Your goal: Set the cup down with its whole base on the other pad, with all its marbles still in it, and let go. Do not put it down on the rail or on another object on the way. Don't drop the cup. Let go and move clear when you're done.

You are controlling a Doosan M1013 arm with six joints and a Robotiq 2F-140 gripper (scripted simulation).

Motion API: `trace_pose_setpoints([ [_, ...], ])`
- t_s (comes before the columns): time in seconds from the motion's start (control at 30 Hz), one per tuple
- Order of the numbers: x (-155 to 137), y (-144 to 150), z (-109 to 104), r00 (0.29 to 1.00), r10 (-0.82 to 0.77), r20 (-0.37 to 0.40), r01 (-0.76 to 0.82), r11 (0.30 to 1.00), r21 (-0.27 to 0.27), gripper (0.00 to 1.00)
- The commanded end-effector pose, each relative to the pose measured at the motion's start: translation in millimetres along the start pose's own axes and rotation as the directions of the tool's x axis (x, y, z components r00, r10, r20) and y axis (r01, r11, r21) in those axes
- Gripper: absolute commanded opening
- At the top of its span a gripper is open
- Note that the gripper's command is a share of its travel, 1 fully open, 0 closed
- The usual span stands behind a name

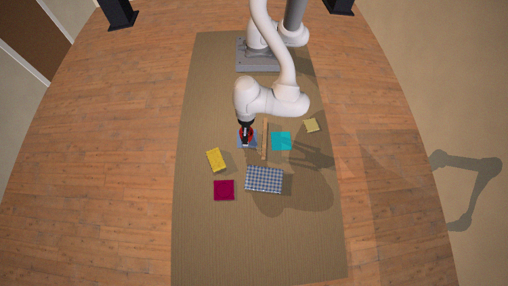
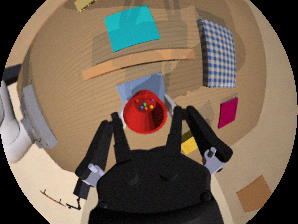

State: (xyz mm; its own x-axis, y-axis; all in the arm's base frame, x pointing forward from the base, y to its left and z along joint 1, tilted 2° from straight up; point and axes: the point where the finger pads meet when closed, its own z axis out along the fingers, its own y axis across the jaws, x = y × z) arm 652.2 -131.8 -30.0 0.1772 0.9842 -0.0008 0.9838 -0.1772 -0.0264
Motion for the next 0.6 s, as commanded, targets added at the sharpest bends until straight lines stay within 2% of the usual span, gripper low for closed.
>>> trace_pose_setpoints([
  [0.0, 3.7, -0.3, 2.7, 1.0, -0.003, -0.002, 0.003, 1.0, 0.0, 0.54],
  [0.57, 3.7, -0.3, 2.7, 1.0, -0.003, -0.002, 0.003, 1.0, 0.0, 0.53],
])
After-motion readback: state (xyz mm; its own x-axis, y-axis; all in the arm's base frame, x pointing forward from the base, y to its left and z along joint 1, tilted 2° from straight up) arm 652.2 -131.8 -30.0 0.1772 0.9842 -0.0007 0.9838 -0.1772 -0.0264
